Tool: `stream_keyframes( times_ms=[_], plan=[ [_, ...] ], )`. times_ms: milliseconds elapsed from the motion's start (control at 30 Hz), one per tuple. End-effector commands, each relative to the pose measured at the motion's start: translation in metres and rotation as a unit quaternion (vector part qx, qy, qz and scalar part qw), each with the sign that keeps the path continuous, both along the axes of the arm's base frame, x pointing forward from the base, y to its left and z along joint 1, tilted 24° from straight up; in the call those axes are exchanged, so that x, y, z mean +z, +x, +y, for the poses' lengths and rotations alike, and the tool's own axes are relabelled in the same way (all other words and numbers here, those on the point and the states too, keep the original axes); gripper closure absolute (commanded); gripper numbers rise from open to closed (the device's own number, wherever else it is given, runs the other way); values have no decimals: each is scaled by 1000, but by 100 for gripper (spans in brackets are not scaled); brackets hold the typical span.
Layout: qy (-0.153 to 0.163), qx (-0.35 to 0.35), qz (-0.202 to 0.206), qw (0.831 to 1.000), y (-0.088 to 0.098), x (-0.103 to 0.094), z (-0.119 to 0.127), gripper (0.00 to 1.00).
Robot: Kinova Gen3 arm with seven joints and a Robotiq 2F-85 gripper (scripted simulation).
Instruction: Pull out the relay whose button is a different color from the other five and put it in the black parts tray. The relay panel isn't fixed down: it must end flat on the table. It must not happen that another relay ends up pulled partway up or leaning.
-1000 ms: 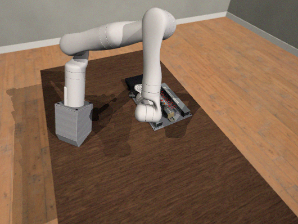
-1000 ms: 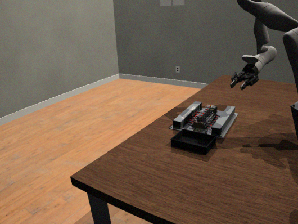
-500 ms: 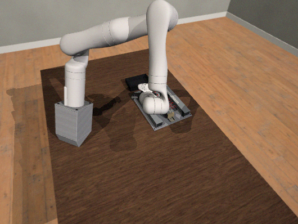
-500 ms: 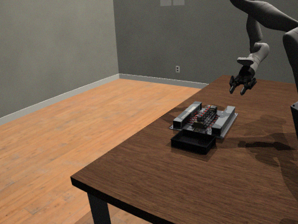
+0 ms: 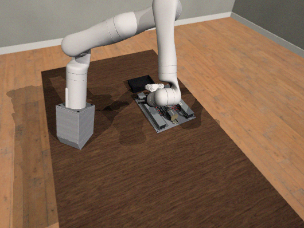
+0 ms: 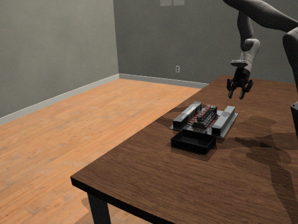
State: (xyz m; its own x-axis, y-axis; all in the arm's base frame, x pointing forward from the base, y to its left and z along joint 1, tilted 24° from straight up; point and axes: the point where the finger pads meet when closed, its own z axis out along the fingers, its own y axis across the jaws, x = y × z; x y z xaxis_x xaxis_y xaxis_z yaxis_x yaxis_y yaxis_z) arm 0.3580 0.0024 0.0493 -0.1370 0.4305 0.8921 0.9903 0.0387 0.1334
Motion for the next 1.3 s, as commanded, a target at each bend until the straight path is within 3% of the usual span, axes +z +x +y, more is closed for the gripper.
stream_keyframes(
  times_ms=[0, 200, 267, 767, 833, 1267],
  plan=[
    [-39, 7, -2, 999, 8, -7, -2, 39],
    [-93, 15, -8, 995, 21, -15, -7, 39],
    [-93, 15, -8, 995, 21, -15, -7, 39],
    [-218, 22, -39, 975, 62, -20, -22, 39],
    [-218, 22, -39, 975, 62, -20, -22, 39],
    [-299, 14, -75, 951, 100, -10, -32, 39]
  ],
)
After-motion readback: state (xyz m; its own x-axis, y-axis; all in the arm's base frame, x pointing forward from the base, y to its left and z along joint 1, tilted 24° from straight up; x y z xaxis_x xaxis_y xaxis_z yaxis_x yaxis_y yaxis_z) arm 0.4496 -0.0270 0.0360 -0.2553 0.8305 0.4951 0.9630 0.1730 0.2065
